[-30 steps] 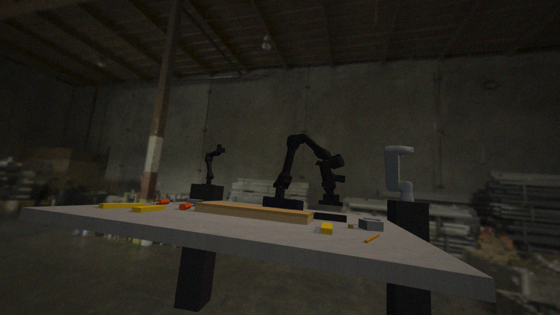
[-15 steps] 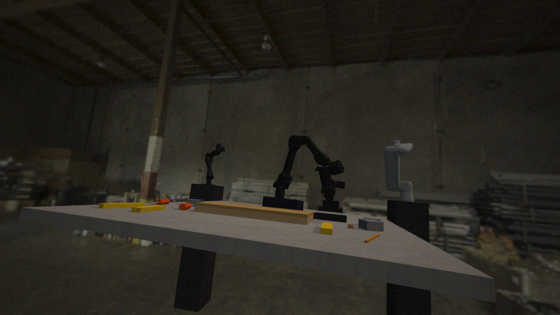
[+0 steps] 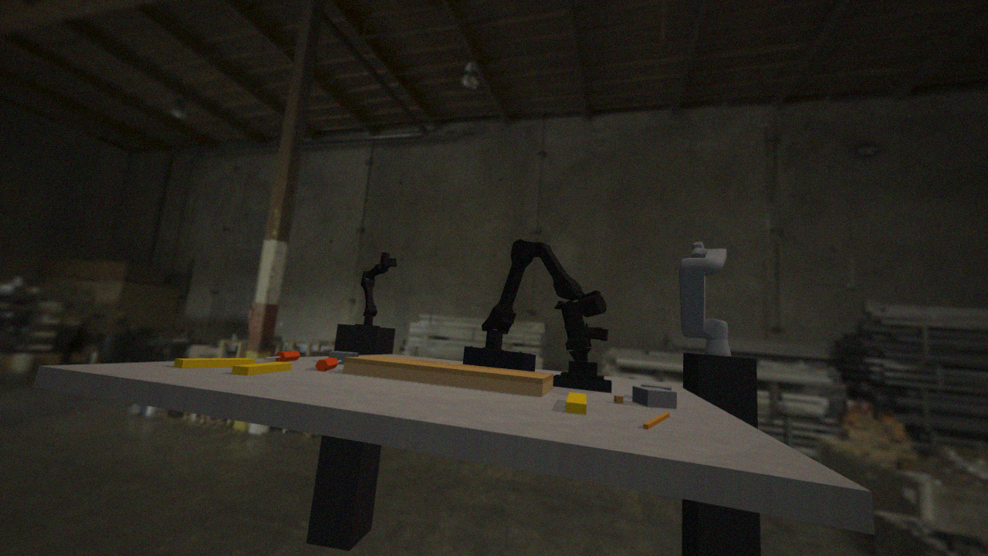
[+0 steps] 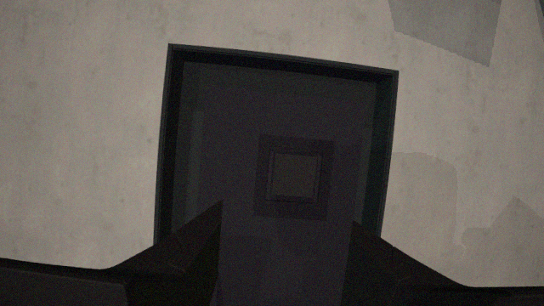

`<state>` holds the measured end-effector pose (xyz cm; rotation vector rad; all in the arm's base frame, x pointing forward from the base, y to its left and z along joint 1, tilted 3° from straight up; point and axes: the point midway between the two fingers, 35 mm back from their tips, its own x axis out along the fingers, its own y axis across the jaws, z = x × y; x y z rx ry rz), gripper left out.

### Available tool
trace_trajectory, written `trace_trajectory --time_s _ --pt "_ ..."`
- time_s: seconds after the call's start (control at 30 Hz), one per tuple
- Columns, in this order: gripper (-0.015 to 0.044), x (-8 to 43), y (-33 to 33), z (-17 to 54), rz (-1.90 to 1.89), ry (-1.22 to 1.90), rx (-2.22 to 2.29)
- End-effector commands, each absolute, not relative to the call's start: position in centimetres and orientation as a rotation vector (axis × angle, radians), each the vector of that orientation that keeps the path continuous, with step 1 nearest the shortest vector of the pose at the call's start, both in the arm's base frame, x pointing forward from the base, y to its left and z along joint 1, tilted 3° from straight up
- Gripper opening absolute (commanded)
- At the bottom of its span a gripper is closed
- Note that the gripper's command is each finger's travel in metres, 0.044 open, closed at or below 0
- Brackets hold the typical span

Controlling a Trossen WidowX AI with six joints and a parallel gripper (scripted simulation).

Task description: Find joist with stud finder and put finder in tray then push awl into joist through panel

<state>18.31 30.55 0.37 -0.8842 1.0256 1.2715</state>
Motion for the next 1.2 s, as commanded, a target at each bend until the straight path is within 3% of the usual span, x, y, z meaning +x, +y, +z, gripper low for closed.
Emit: trace_trajectory --time_s 0.0,0.23,0.63,0.8,0.97,1.17 --pt "0.0 18.2 30.5 -0.5 1.27 1.031 -0.881" --pt "0.0 18.2 30.5 -0.9 1.27 1.031 -0.881" --pt "0.0315 18.2 30.5 -0.7 1.272 1.032 -0.886" --pt "0.044 18.5 30.6 3.0 1.272 1.031 -0.886" --pt "0.044 18.5 30.0 8.9 1.272 1.031 -0.886" --pt "0.044 21.9 27.1 6.1 1.149 1.098 -0.831"
